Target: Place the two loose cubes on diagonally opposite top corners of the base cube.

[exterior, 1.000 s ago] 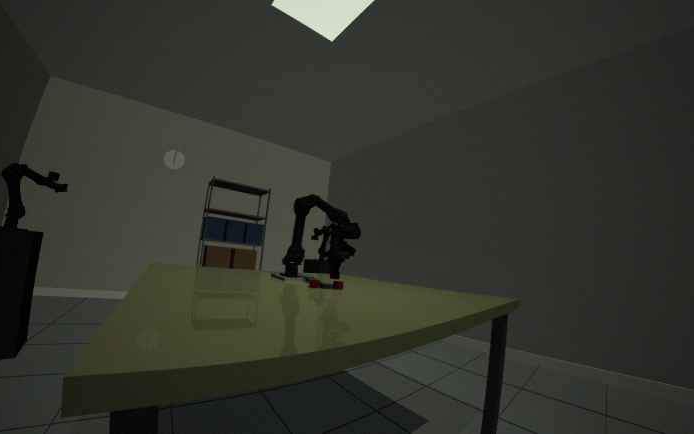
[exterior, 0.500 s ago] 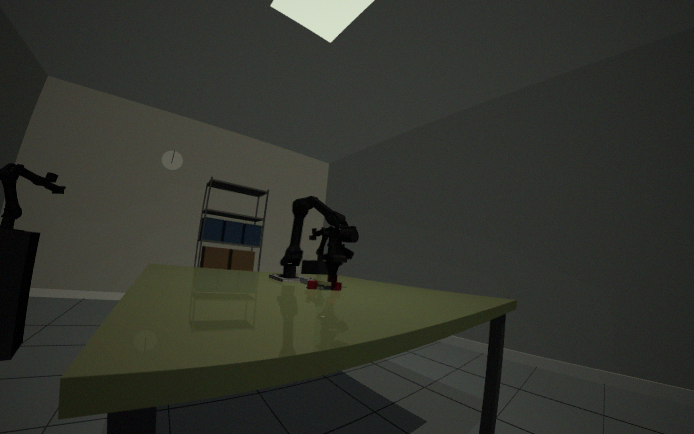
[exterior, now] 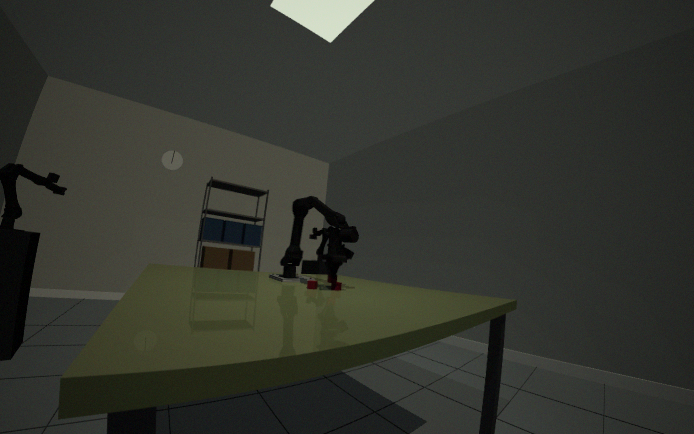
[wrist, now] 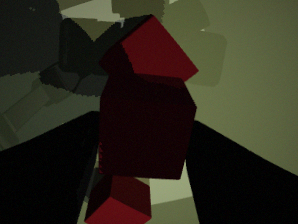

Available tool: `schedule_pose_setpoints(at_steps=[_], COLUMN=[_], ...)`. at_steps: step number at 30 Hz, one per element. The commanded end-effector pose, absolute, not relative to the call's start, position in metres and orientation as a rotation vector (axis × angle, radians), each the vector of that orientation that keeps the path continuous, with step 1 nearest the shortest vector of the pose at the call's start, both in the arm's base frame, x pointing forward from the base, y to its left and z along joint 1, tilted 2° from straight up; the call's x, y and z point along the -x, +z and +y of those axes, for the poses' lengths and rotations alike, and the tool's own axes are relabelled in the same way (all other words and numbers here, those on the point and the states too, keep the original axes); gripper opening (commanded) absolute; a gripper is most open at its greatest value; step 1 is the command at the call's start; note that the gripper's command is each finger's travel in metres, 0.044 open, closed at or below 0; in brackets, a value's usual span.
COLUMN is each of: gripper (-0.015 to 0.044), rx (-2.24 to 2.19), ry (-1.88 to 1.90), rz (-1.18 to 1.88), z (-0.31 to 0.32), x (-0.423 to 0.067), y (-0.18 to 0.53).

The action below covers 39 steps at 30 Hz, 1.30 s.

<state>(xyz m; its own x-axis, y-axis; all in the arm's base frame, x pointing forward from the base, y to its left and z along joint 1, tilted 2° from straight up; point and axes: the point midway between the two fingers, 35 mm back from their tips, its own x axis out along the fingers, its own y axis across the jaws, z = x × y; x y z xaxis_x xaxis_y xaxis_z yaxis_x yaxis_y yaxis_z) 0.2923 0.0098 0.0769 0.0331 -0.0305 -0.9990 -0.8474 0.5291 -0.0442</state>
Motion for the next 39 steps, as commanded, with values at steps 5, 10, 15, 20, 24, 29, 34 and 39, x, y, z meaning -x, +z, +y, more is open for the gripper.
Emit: schedule_pose_setpoints(at_steps=[5, 10, 15, 20, 24, 29, 34, 39], gripper=[0.0205, 0.0205, 0.0205, 0.0205, 0.0258, 0.0265, 0.0265, 0.0265], rx=[0.824, 0.822, 0.822, 0.822, 0.792, 0.557, 0.311, 0.063], ry=[0.750, 0.752, 0.752, 0.752, 0.722, 0.491, 0.250, 0.008], rz=[1.407, 1.408, 1.408, 1.408, 1.417, 1.484, 1.524, 1.537], z=[0.009, 0.010, 0.011, 0.011, 0.009, -0.001, -0.012, -0.022], x=[-0.293, -0.292, -0.292, -0.291, -0.291, -0.285, -0.278, -0.271], y=[0.079, 0.090, 0.099, 0.107, 0.106, 0.113, 0.121, 0.128])
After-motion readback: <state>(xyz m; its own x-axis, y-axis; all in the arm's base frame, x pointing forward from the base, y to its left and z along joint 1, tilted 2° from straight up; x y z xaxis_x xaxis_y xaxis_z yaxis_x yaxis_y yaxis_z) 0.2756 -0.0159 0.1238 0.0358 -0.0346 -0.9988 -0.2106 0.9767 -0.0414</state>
